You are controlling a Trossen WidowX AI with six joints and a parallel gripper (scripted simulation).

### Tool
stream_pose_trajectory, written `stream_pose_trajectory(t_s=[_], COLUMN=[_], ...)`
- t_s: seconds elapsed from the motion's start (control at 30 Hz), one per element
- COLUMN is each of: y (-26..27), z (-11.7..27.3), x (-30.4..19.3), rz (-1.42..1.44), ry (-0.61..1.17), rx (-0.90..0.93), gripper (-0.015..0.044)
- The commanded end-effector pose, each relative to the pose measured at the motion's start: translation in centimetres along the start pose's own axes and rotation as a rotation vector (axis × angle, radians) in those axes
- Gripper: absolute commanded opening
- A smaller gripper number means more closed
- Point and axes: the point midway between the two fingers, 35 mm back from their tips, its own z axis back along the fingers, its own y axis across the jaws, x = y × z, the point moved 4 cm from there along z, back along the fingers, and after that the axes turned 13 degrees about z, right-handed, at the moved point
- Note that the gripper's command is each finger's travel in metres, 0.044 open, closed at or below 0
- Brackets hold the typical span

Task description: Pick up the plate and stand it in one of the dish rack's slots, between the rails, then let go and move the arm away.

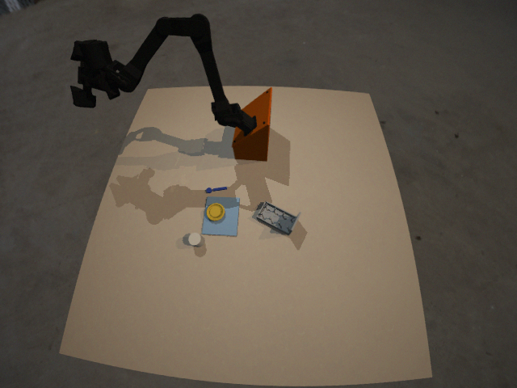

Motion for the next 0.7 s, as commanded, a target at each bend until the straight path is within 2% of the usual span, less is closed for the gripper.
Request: stream_pose_trajectory(t_s=[0.0, 0.23, 0.67], y=[-1.3, -3.2, -8.2], z=[0.2, 0.6, 2.1], x=[-0.3, -0.9, -2.0], rz=[0.014, 0.015, 0.233], ry=[0.01, 0.031, 0.086], rx=[-0.042, -0.105, -0.279], gripper=[0.04, 0.04, 0.04])
